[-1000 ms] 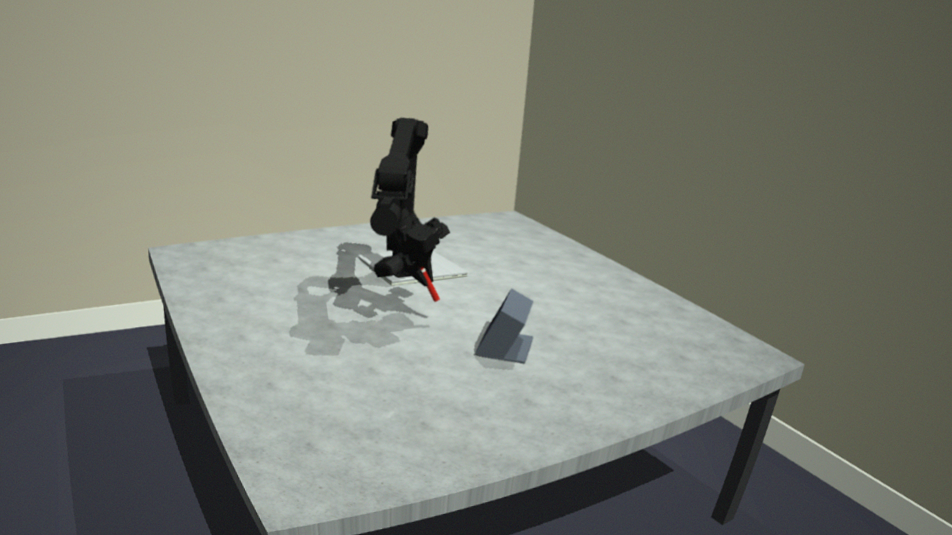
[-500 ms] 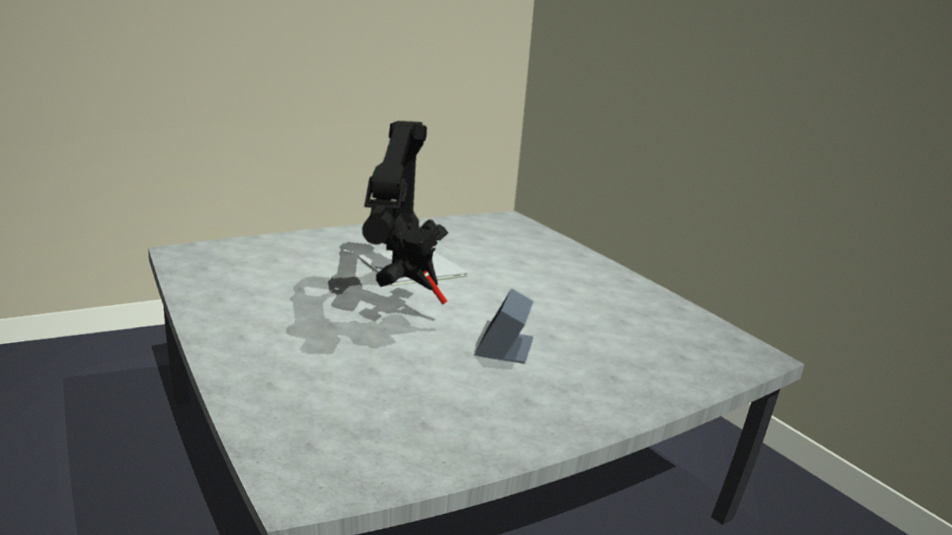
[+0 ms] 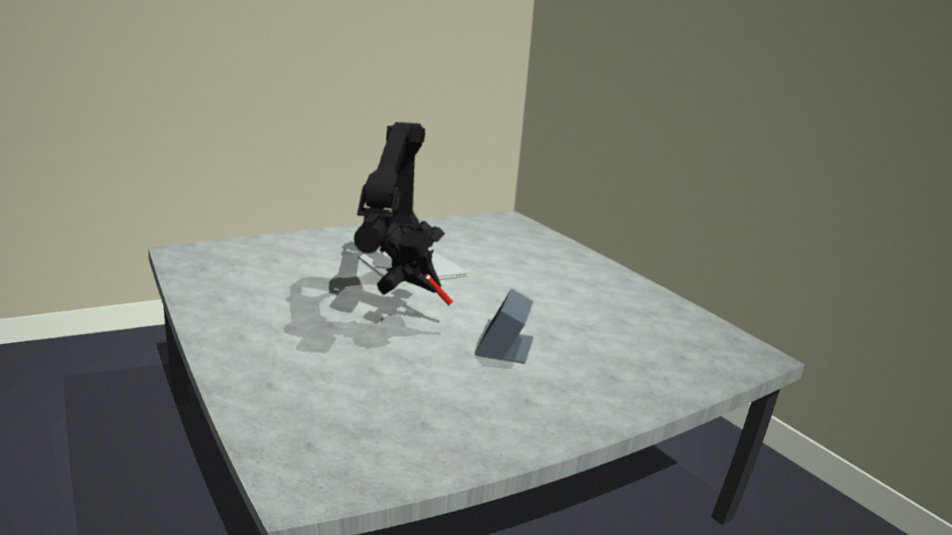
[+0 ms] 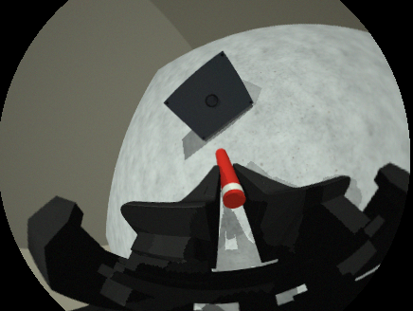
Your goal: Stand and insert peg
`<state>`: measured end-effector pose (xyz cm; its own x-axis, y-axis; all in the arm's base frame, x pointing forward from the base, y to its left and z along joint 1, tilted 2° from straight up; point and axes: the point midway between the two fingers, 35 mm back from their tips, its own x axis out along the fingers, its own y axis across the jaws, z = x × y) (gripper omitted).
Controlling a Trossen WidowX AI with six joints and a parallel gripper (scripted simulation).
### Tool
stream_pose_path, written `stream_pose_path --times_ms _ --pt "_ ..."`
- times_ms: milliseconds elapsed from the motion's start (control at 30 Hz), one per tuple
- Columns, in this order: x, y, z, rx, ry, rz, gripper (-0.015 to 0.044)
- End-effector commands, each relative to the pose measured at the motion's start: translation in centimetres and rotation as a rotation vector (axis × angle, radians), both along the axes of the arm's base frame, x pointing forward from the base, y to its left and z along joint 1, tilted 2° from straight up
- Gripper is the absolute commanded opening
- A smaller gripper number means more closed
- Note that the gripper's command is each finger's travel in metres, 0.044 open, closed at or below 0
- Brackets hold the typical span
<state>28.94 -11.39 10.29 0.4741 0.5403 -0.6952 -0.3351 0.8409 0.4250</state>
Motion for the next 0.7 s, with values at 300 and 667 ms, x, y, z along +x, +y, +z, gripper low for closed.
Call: stream_pose_path --times_ms 300,667 --pt "0.9 -0.4 0.0 0.073 -0.111 -0.006 0.0" --pt "1.6 -0.6 -0.1 0.104 -0.164 -0.015 0.0"
